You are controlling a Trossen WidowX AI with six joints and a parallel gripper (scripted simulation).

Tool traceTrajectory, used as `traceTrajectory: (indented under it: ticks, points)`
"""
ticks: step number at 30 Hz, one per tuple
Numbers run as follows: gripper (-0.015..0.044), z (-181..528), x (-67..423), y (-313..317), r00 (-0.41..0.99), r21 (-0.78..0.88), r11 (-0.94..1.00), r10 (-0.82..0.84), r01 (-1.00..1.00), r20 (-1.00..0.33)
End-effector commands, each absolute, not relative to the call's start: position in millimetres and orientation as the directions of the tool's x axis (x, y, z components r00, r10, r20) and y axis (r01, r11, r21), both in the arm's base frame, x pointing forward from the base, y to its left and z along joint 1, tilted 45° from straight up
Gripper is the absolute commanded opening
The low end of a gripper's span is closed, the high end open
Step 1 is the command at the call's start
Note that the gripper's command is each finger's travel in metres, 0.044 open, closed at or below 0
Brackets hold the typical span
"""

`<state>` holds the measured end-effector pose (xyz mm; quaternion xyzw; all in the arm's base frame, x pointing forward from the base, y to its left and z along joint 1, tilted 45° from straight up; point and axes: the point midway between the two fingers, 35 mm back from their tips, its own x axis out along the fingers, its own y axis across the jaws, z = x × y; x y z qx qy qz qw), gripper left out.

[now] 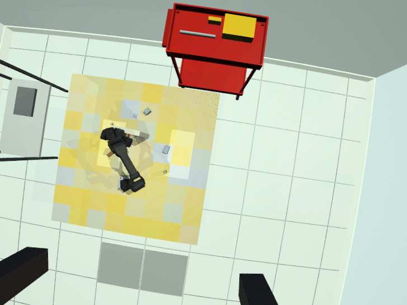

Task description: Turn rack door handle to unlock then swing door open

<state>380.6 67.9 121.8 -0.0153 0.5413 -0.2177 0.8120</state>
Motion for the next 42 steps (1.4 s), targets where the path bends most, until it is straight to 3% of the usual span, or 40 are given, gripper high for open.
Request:
traceTrajectory:
  ticks: [1, 23, 42]
  points:
    - [0.0284, 114.0, 378.2, 72.2, 0.266, -0.325, 0.883, -0.421, 0.337, -0.867]
    - [0.0284, 83.6, 362.4, 91.7, 0.038, -0.709, 0.671, -0.732, 0.218, -0.681]
    - [0.0284, 66.7, 362.5, 75.4, -0.016, -0.712, 0.669, -0.726, 0.212, -0.687]
